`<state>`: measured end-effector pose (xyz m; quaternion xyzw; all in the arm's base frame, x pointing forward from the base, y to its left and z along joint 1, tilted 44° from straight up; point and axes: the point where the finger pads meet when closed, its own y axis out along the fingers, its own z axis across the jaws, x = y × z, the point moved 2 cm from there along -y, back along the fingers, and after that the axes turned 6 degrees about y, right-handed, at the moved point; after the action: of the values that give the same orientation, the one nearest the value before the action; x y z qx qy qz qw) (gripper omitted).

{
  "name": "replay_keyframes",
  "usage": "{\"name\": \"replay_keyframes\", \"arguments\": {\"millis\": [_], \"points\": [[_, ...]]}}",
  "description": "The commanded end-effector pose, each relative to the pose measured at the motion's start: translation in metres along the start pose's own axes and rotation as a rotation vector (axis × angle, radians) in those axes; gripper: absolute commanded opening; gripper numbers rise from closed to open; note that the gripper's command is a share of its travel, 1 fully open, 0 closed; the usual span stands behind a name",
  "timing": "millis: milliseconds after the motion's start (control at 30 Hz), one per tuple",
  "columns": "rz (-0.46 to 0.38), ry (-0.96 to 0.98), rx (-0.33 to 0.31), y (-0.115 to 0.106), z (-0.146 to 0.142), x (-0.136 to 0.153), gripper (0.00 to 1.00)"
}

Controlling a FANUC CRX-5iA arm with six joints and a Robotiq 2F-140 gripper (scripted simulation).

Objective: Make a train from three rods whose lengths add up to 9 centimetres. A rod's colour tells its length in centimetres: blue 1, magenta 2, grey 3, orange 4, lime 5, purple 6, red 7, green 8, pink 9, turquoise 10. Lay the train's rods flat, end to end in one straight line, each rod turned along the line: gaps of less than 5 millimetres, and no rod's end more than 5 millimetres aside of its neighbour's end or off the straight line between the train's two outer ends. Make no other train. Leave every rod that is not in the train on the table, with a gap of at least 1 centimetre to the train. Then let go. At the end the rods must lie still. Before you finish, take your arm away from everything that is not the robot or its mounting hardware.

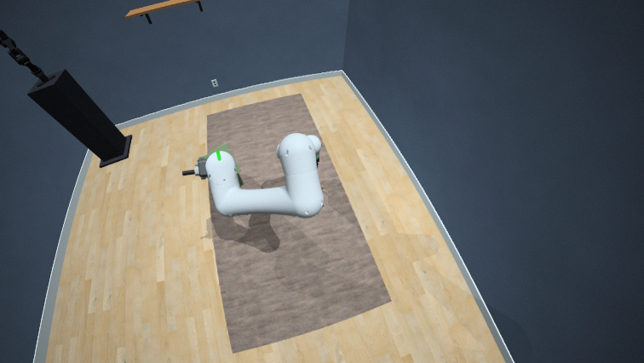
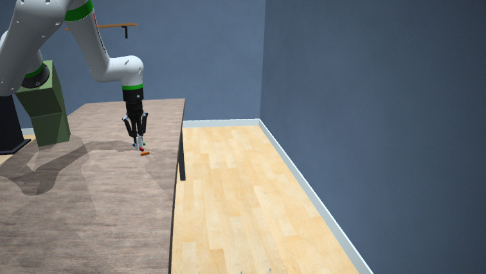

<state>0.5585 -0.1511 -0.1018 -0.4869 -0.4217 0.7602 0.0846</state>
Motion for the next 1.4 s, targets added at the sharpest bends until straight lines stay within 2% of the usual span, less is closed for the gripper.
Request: {"name": "replay_keyframes", "arguments": {"millis": [0, 100, 633, 800, 867, 1167, 1367], "points": [[0.000, 0.000, 0.000, 0.000, 0.000, 0.000, 0.12], [0.000, 0.000, 0.000, 0.000, 0.000, 0.000, 0.15], [0.000, 0.000, 0.000, -0.006, 0.000, 0.000, 0.15], [0.000, 0.000, 0.000, -0.024, 0.000, 0.000, 0.15], [0.000, 0.000, 0.000, -0.024, 0.000, 0.000, 0.15], [0.000, 0.000, 0.000, -0.071, 0.000, 0.000, 0.15], [0.000, 0.000, 0.000, -0.088, 0.000, 0.000, 0.15]]}}
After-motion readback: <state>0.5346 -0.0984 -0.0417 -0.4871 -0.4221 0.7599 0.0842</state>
